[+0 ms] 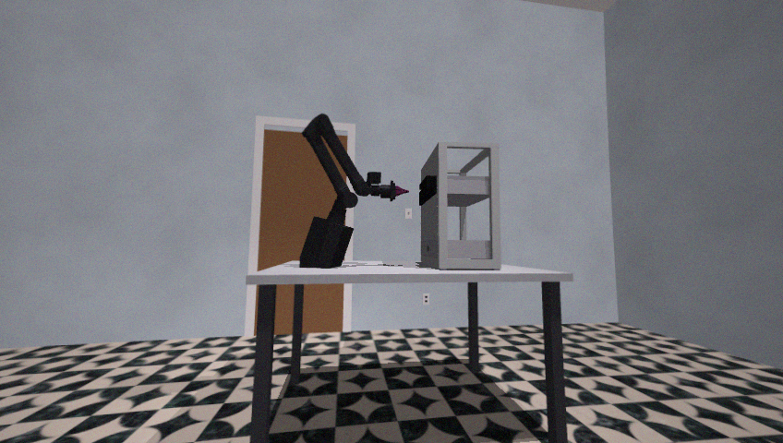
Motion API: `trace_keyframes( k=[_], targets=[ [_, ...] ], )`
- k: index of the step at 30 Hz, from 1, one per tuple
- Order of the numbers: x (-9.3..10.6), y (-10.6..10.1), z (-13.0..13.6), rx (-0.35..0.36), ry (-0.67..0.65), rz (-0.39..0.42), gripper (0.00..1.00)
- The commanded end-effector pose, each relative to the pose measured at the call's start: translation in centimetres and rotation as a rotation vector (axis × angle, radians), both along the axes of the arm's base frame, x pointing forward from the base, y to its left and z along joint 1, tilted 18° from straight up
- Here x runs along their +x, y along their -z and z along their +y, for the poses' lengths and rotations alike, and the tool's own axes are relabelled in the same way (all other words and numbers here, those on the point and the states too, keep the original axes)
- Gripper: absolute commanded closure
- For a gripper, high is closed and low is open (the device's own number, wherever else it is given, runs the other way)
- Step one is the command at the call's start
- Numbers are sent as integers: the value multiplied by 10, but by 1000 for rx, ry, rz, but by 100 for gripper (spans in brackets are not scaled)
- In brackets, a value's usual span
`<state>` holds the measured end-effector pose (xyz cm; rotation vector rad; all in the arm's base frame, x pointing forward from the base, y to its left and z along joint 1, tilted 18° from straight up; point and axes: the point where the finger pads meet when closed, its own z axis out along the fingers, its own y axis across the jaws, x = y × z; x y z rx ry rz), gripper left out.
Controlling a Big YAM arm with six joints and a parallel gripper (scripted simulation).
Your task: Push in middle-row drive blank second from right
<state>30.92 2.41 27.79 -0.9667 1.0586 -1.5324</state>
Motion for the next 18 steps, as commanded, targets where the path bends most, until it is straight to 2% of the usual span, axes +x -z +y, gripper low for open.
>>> trace_keyframes(
  k=[1, 5, 12, 18],
  targets=[
    [-9, 1, 7, -13, -17, 2, 100],
    [-16, 4, 9, -13, -17, 2, 100],
    [-44, 8, 17, -16, -17, 5, 100],
    [-53, 6, 19, -14, -16, 14, 100]
  ],
)
